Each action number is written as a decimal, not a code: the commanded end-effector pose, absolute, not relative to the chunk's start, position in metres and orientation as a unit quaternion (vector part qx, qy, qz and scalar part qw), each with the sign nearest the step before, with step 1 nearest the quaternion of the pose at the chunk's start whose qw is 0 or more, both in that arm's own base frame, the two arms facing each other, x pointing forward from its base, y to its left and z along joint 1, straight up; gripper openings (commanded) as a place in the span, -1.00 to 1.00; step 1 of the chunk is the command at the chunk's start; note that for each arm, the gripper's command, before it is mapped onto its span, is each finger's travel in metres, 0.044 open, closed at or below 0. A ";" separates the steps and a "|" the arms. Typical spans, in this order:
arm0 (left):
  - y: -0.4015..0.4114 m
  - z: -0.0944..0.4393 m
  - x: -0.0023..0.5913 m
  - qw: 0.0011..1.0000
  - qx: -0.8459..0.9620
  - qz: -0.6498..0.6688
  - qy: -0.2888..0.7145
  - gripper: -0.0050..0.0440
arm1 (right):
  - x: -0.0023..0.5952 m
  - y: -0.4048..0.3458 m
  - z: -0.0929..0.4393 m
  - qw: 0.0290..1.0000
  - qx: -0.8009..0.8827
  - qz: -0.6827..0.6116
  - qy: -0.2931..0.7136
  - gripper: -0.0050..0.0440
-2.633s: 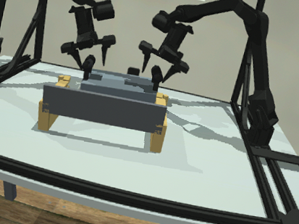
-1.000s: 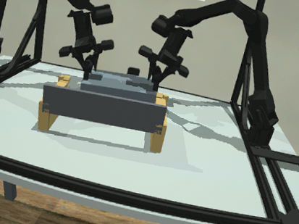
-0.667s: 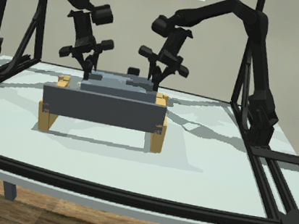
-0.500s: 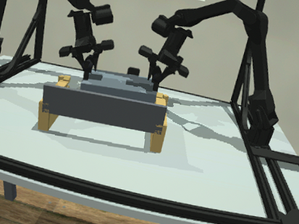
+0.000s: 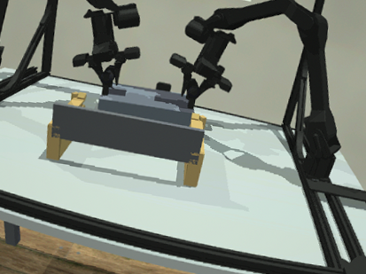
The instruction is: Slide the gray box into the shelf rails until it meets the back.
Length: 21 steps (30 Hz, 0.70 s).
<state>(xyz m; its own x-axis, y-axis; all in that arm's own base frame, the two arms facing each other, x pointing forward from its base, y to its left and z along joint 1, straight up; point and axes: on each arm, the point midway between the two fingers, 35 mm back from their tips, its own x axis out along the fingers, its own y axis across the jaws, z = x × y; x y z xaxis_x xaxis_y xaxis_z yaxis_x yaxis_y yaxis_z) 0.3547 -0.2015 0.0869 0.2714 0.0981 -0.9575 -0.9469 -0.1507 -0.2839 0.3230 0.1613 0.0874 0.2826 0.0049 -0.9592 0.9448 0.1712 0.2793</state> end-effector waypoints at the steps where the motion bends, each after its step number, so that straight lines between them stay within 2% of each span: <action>1: -0.206 0.100 0.359 0.540 -0.592 0.475 0.363 -0.80 | 0.327 0.165 0.099 0.613 0.522 -0.376 0.458 -0.80; 21: -0.208 0.121 0.361 0.540 -0.592 0.475 0.363 -0.80 | 0.329 0.166 0.120 0.613 0.522 -0.376 0.458 -0.80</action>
